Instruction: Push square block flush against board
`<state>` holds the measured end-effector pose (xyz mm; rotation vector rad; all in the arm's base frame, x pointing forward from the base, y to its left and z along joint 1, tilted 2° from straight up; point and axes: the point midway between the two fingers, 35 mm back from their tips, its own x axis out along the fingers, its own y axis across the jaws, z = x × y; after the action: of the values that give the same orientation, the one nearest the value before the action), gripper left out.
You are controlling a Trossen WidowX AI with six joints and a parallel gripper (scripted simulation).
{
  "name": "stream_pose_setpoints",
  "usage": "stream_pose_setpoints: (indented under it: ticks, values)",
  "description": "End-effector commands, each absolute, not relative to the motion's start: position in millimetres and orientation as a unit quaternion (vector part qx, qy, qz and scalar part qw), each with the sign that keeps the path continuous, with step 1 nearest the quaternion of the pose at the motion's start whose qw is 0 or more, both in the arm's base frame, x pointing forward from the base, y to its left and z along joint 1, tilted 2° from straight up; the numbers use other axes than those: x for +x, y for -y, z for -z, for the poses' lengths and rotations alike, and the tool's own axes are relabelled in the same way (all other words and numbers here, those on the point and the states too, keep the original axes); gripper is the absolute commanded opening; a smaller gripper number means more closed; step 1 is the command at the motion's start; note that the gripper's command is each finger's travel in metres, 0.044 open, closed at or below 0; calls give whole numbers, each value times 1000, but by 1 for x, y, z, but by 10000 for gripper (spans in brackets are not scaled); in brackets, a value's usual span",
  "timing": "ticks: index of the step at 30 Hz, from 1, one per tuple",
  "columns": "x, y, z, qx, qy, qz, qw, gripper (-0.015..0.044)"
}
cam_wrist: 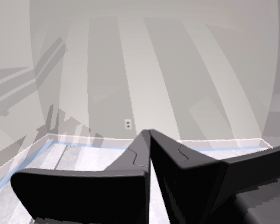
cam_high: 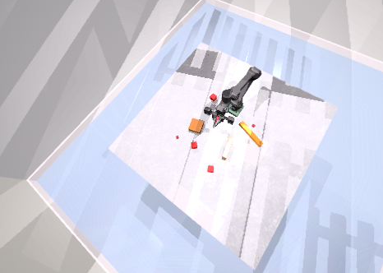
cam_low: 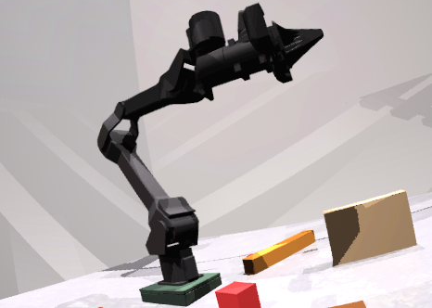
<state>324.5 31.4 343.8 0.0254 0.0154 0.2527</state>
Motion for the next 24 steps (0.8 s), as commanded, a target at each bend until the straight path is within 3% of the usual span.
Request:
stream_pose_setpoints:
  ticks: [1,24]
  values:
    - [335,-40,-333,-21,-45,-136,989,0]
    - [366,-100,-260,-234,-241,-250,908,0]
